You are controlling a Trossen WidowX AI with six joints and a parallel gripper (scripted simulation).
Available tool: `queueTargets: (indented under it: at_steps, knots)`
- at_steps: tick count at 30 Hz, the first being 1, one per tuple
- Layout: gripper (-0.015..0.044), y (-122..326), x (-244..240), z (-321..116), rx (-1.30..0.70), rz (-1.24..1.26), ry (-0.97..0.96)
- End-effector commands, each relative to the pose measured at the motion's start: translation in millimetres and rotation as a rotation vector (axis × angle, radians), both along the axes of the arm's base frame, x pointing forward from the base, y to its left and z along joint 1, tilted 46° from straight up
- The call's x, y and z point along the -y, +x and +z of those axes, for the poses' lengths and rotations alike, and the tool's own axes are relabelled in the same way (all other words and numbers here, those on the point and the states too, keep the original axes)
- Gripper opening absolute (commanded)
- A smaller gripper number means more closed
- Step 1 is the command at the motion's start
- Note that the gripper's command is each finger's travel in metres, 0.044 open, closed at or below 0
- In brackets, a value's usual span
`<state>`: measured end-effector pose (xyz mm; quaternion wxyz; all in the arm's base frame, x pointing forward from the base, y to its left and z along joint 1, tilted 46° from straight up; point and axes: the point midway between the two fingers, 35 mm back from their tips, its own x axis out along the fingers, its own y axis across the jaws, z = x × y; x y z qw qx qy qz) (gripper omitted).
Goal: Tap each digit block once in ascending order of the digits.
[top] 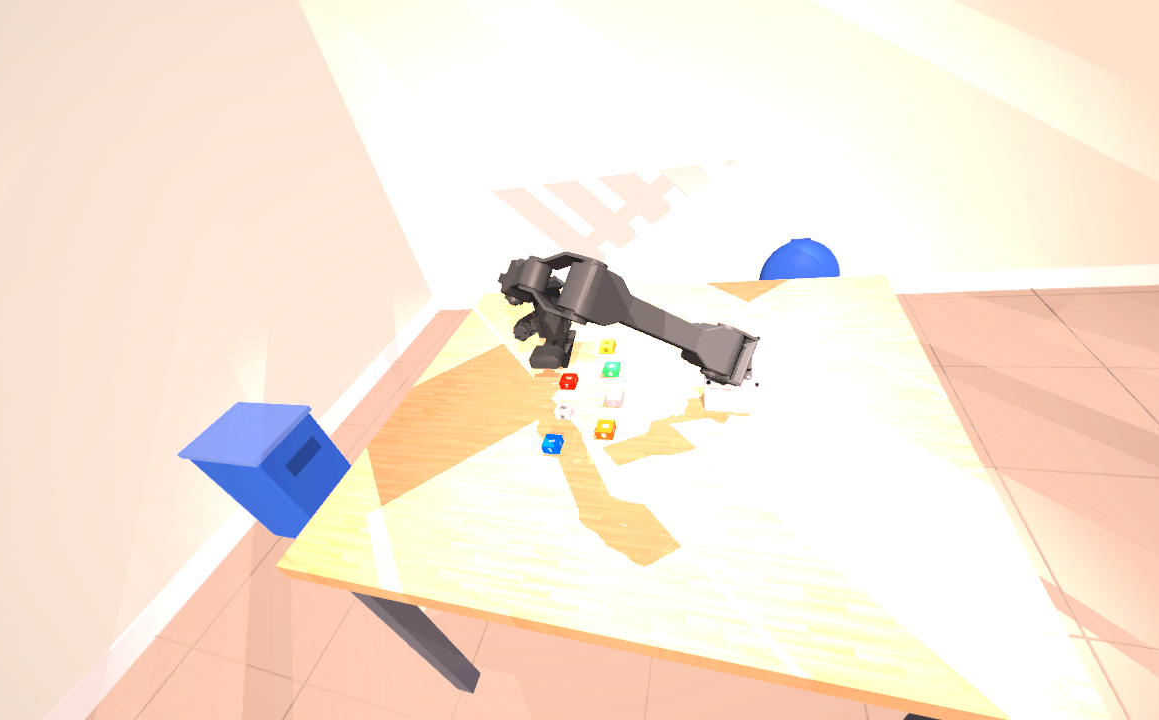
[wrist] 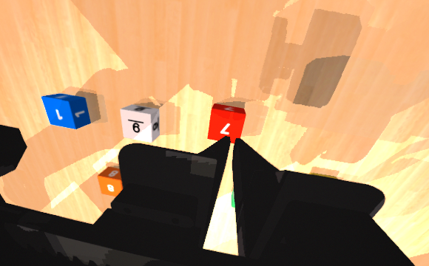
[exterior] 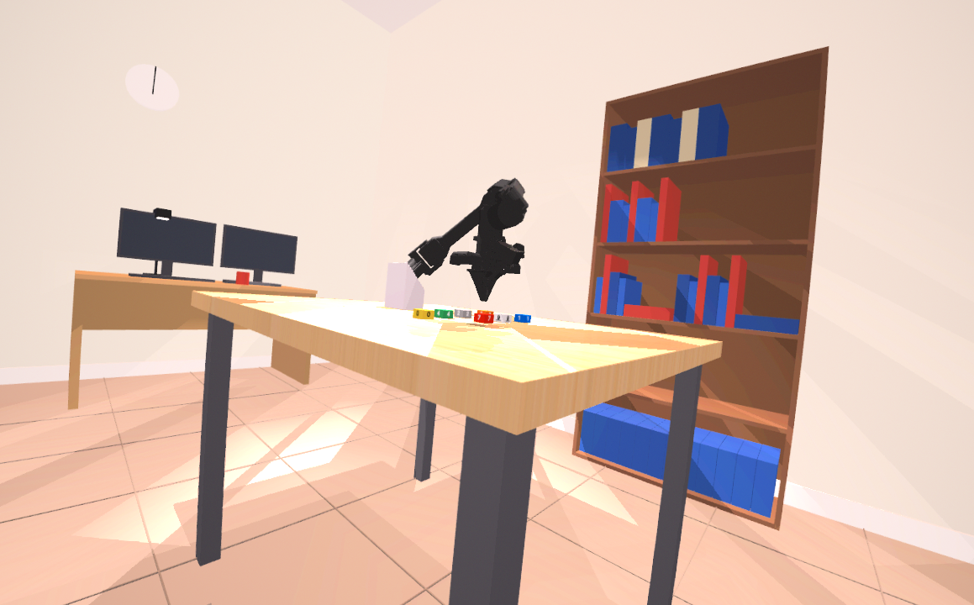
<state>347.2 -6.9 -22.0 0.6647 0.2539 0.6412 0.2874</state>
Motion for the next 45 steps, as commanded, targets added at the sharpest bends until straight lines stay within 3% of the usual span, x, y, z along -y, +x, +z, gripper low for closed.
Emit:
queueTargets:
  at_steps: [1,23,32,37,45]
  knots:
    - [0.002,-0.8,-6.7,-5.4,-0.004,-0.002,0.005]
    - [0.002,-0.8,-24.4,-22.5,-0.004,-0.002,0.006]
    - [0.002,0.2,5.1,5.4,-0.004,-0.004,0.003]
    - [0.002,-1.5,53.3,53.1,-0.005,-0.002,0.002]
    - [0.002,-10.6,44.8,70.0,-0.005,-0.002,0.002]
